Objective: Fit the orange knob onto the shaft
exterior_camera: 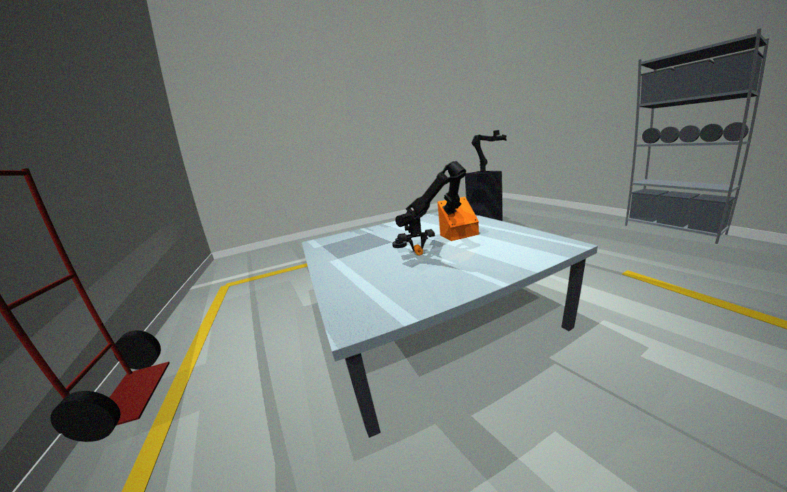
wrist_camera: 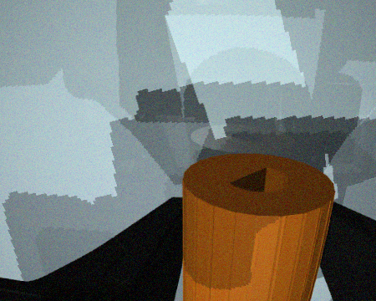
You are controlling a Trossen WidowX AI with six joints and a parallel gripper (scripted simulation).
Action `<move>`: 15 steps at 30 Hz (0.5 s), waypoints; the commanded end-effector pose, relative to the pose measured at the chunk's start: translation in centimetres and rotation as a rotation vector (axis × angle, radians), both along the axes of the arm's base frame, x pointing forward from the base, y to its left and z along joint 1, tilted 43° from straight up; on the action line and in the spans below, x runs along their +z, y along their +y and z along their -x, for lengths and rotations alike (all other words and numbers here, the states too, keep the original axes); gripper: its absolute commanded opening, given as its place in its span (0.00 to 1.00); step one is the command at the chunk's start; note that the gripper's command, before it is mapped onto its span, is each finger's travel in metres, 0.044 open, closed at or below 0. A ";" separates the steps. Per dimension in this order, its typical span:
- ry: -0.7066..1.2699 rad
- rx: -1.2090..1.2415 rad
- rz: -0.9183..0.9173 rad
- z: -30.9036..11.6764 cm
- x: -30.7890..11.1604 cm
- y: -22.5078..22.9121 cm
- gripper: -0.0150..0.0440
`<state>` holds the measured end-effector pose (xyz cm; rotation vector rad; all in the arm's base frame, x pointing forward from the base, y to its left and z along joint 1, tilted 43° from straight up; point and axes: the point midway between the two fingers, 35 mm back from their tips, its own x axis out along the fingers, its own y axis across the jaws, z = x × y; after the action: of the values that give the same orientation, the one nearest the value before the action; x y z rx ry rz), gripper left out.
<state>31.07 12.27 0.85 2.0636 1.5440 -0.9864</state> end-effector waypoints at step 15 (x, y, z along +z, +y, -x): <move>0.088 0.030 0.256 -0.3 1.8 0.2 0.56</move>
<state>31.22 12.39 2.23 1.8699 1.4286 -1.1777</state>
